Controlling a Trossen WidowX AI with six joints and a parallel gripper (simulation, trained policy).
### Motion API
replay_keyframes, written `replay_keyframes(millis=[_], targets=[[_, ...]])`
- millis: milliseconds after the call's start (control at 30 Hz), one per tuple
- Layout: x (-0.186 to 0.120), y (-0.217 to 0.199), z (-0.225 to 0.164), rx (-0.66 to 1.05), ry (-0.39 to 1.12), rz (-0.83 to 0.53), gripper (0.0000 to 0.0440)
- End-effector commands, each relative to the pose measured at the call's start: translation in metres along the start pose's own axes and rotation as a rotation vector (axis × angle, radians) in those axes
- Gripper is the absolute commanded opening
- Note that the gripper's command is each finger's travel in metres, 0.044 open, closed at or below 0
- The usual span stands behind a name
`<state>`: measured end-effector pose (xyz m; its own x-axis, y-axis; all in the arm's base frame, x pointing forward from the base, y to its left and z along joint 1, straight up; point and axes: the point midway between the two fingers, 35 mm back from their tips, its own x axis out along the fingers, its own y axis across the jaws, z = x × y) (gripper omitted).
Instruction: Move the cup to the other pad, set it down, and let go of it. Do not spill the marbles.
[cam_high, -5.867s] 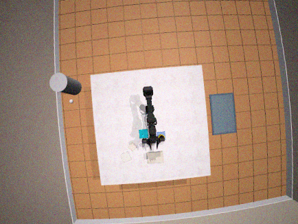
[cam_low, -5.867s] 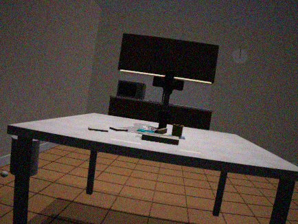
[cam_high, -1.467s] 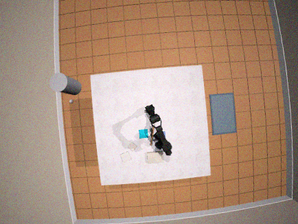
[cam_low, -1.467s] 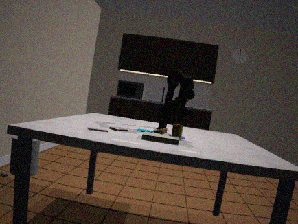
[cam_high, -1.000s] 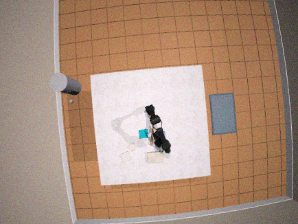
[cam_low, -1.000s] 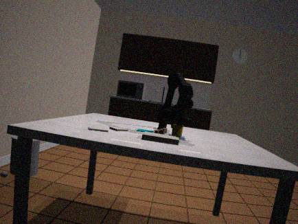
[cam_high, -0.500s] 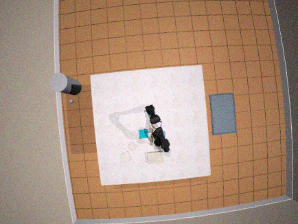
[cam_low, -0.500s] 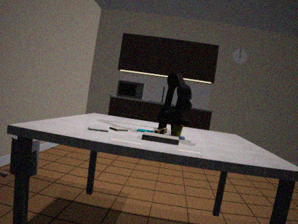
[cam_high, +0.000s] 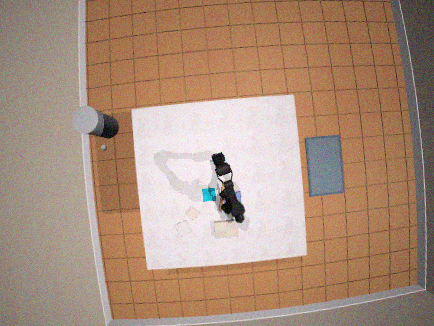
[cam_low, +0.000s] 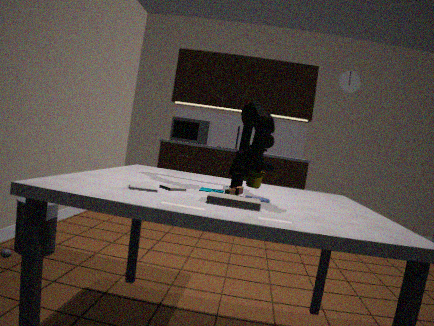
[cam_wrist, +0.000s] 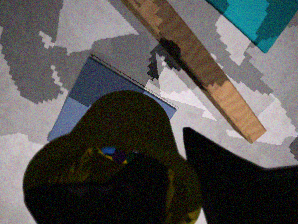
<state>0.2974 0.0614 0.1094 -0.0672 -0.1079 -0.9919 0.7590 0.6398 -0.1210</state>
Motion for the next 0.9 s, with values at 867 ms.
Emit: replay_keyframes(millis=[867], targets=[[-0.045,-0.048,0.071,0.297,-0.079,0.147,0.0000]])
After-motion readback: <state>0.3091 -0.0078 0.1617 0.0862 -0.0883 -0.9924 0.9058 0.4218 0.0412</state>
